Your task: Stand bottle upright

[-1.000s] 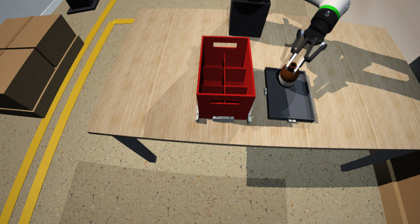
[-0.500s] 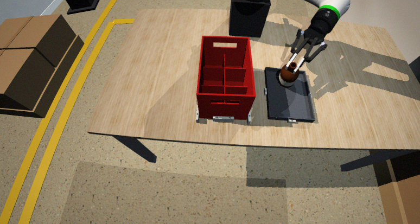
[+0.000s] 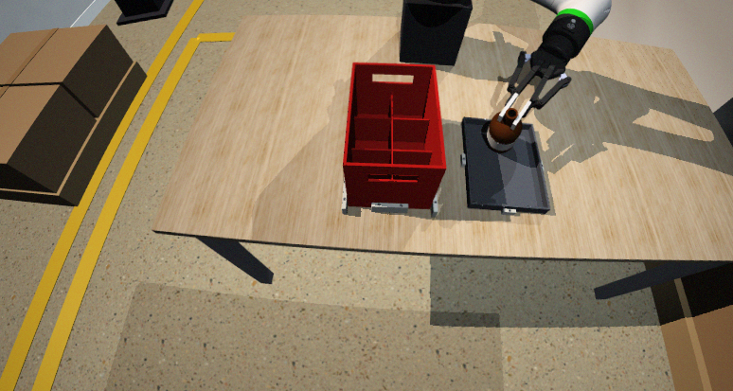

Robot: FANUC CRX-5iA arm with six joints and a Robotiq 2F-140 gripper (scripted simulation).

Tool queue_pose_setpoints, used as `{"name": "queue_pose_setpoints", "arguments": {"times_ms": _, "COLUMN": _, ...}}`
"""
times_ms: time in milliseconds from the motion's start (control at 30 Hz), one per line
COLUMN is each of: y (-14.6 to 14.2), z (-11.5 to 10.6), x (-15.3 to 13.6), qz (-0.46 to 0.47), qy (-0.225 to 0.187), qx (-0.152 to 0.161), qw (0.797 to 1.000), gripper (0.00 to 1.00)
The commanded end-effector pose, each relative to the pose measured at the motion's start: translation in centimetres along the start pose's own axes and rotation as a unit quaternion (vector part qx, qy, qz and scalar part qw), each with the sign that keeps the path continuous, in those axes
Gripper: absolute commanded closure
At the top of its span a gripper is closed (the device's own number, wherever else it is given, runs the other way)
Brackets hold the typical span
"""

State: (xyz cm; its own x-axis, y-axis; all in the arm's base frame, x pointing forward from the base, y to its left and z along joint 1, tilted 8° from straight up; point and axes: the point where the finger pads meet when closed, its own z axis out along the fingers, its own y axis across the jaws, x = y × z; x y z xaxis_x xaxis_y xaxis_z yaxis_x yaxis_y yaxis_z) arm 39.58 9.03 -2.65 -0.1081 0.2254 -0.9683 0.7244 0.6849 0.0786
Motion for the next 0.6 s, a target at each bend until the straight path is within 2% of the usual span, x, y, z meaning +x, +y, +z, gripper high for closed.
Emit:
{"name": "queue_pose_setpoints", "arguments": {"times_ms": 0, "y": 0.01, "z": 0.00, "x": -0.01, "qz": 0.000, "qy": 0.000, "qx": 0.000, "qw": 1.000, "gripper": 1.00}}
{"name": "queue_pose_setpoints", "arguments": {"times_ms": 33, "y": 0.01, "z": 0.00, "x": -0.01, "qz": 0.000, "qy": 0.000, "qx": 0.000, "qw": 1.000, "gripper": 1.00}}
{"name": "queue_pose_setpoints", "arguments": {"times_ms": 67, "y": 0.01, "z": 0.00, "x": -0.01, "qz": 0.000, "qy": 0.000, "qx": 0.000, "qw": 1.000, "gripper": 0.00}}
{"name": "queue_pose_setpoints", "arguments": {"times_ms": 567, "y": 0.01, "z": 0.00, "x": -0.01, "qz": 0.000, "qy": 0.000, "qx": 0.000, "qw": 1.000, "gripper": 0.00}}
